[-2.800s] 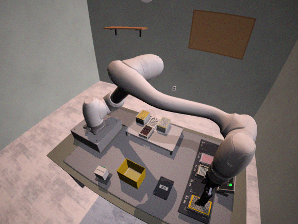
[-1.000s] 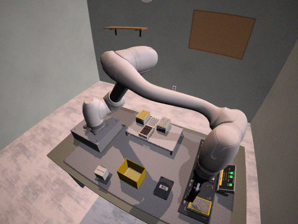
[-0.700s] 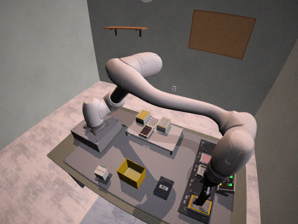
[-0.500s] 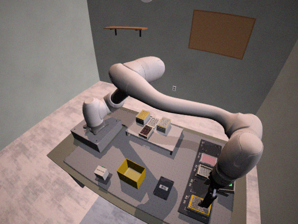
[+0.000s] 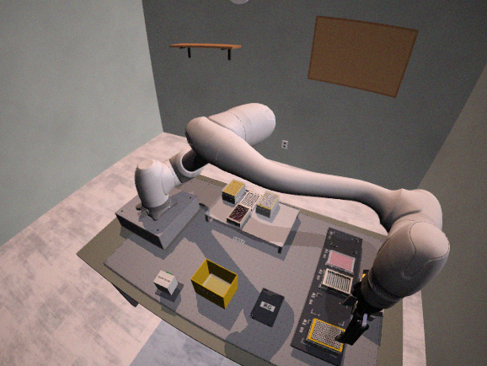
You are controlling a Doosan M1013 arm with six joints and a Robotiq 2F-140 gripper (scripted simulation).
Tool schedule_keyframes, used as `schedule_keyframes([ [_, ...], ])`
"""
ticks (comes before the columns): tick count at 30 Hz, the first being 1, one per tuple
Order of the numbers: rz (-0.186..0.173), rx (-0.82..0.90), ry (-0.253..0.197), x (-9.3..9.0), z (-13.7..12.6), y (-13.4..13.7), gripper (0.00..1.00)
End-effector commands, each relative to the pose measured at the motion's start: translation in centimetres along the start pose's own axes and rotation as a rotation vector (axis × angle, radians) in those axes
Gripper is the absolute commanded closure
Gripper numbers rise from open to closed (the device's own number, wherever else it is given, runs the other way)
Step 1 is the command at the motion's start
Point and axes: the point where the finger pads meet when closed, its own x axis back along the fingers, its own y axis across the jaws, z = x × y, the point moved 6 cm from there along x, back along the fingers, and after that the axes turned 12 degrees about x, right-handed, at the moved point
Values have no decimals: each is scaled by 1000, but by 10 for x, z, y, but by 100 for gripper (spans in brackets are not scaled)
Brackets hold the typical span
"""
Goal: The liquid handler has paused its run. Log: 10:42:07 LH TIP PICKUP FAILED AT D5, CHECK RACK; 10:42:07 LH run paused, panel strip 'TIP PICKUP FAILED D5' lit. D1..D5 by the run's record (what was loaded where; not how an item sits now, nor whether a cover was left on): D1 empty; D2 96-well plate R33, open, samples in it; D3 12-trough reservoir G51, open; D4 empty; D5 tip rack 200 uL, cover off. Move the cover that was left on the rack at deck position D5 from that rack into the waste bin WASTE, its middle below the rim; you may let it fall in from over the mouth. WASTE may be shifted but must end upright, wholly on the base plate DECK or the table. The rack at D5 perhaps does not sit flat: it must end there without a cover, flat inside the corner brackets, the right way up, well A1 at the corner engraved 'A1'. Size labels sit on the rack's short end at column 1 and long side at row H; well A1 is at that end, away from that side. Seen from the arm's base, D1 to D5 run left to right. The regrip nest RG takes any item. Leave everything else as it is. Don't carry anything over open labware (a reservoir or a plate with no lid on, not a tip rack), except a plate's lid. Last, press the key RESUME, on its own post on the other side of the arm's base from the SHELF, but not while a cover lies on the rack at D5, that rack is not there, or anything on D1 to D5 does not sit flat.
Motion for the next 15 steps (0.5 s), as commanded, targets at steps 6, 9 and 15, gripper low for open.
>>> schedule_keyframes([
  [6,0,0,0,0,0,0,23],
  [9,0,0,0,-5,0,0,23],
  [15,0,0,0,-15,0,0,23],
])
